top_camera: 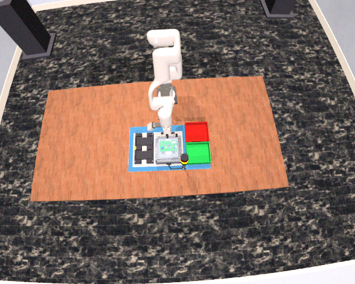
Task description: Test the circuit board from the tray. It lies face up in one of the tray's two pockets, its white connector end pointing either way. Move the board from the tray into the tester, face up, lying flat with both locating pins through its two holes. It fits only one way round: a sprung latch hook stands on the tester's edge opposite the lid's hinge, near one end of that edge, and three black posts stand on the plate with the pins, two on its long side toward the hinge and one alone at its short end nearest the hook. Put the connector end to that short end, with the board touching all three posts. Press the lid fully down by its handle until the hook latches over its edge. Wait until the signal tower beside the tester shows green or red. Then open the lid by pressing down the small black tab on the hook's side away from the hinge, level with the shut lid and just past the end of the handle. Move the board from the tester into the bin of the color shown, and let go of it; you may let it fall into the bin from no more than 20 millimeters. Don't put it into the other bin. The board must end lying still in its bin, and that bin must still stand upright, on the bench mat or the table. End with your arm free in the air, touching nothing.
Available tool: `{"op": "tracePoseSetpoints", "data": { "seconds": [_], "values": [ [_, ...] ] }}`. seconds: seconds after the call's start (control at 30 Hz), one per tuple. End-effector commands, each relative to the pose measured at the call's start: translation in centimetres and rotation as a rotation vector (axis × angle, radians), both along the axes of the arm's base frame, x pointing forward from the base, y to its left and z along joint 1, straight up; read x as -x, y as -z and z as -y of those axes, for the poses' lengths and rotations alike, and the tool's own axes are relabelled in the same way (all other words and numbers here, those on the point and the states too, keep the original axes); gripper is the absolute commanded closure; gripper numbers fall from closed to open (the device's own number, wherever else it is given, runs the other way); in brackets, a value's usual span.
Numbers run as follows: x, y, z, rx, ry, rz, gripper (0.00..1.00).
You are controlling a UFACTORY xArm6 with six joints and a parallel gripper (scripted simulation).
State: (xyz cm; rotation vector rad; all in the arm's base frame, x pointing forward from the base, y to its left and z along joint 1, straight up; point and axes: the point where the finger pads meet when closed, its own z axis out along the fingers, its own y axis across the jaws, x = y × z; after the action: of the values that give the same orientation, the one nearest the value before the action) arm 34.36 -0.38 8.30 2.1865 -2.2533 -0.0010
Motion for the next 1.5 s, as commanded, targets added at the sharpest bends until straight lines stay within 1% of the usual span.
{"op": "tracePoseSetpoints", "data": {
  "seconds": [0.0,1.1,1.23,1.33,1.4,1.47],
  "values": [
    [-0.1,-0.1,0.0,0.000,0.000,0.002,0.78],
    [-0.1,-0.1,0.0,0.000,0.000,0.002,0.78],
    [-0.1,-0.6,0.0,0.000,0.000,0.002,0.78],
    [-0.1,-1.3,0.0,0.000,0.000,0.002,0.78],
    [-0.1,-1.3,0.0,0.000,0.000,0.002,0.78],
    [-0.1,-2.1,0.0,0.000,0.000,0.002,0.78]
  ]
}}
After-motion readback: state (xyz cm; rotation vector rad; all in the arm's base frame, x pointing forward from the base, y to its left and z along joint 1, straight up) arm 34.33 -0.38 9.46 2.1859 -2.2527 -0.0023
